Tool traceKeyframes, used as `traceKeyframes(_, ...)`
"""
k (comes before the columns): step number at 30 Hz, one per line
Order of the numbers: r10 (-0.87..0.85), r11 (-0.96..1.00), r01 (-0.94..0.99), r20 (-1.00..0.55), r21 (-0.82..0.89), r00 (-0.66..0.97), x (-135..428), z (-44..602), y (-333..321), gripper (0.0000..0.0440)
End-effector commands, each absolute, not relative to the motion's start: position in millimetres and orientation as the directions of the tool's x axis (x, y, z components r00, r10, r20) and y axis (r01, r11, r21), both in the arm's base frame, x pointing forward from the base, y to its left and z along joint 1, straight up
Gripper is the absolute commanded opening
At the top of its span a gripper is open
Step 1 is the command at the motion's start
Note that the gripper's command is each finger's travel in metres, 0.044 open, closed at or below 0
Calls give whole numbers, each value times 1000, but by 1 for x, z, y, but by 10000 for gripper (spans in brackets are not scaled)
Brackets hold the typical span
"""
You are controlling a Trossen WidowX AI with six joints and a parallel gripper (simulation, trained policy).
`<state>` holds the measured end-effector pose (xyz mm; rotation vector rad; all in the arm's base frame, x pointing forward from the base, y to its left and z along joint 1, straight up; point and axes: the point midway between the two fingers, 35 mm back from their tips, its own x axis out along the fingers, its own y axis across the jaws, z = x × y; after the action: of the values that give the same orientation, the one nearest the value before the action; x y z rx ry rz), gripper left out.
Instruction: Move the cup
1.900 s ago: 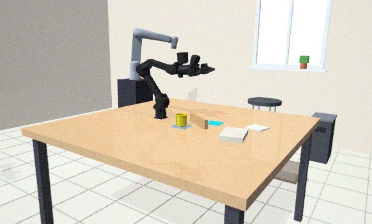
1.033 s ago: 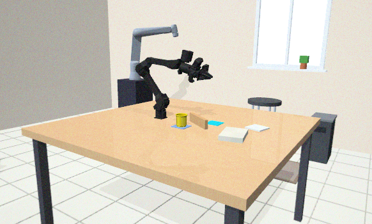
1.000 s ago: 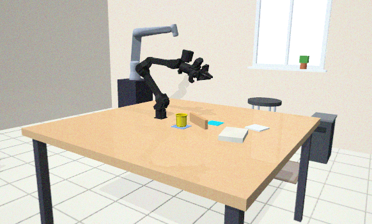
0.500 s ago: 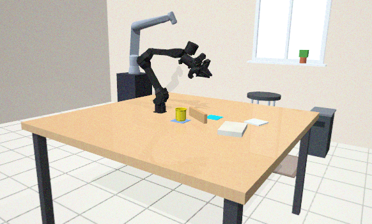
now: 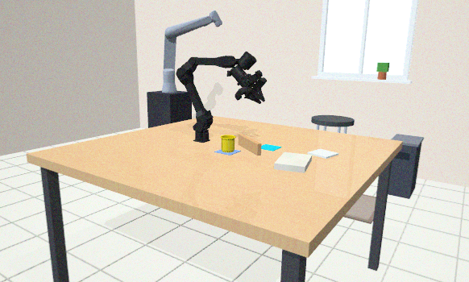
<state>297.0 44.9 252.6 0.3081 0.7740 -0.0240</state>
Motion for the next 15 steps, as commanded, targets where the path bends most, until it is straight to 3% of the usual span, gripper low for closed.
traceKeyframes(1, 86, 955, 154, -734, 253, 673, 295, 250, 45, 126)
traceKeyframes(15, 41, 964, 210, -874, 161, 484, 278, 234, 39, 130)
